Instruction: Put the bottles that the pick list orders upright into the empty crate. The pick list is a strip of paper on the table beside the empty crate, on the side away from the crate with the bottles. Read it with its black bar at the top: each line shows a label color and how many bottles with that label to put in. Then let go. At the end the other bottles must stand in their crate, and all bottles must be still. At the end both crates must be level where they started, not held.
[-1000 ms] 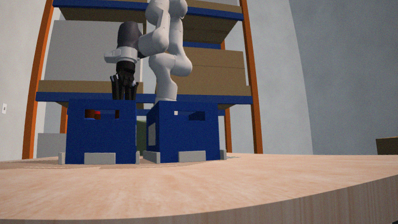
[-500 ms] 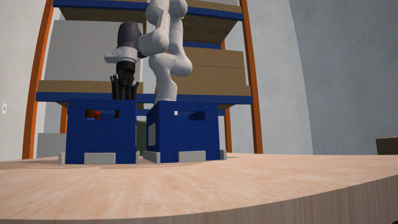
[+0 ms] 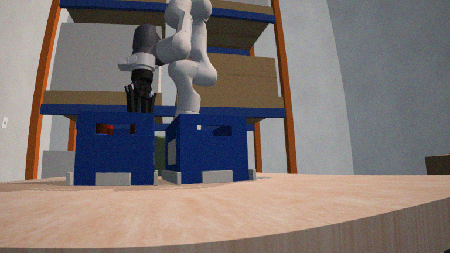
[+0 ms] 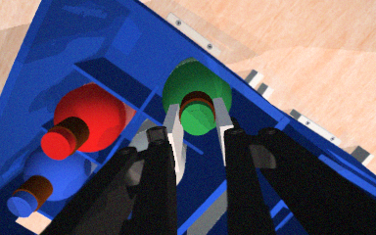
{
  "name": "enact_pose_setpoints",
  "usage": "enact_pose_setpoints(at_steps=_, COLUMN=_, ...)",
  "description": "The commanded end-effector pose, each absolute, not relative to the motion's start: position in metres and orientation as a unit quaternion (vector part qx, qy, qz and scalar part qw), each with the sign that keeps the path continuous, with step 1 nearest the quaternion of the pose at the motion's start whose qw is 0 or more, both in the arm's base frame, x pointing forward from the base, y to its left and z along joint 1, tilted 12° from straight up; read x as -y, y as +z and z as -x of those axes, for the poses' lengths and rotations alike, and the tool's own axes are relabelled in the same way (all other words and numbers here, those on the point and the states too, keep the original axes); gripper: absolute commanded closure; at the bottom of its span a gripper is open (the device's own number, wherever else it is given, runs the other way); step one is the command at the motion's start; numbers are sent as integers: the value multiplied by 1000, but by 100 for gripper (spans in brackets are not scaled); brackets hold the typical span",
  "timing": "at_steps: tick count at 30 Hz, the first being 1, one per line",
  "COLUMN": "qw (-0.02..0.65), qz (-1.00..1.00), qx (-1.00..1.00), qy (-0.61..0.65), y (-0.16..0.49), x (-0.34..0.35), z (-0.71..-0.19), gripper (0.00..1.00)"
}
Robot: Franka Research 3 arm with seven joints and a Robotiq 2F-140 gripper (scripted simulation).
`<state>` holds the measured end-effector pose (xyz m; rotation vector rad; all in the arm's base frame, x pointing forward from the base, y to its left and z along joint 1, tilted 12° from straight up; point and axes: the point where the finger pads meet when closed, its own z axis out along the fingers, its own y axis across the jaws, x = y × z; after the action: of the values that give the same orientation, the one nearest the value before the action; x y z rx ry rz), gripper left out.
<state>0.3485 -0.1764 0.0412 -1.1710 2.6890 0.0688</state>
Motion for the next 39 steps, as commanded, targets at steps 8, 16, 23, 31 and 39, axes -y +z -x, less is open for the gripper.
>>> enact_pose_setpoints(at_steps=8, qw=105, qz=396, qx=-912, qy=23, y=57, x=178, z=-347, gripper=100)
enact_pose_setpoints(at_steps=16, qw=105, qz=396, qx=-912, qy=23, y=67, x=180, z=-345, gripper=100)
enact_pose_setpoints(at_steps=23, qw=105, qz=396, qx=-912, qy=23, y=78, x=181, z=-343, gripper=100)
enact_pose_setpoints(at_steps=31, qw=105, qz=396, qx=-912, qy=23, y=88, x=182, z=-342, gripper=100)
enact_pose_setpoints(at_steps=39, qw=105, qz=396, qx=-912, qy=23, y=101, x=184, z=-339, gripper=100)
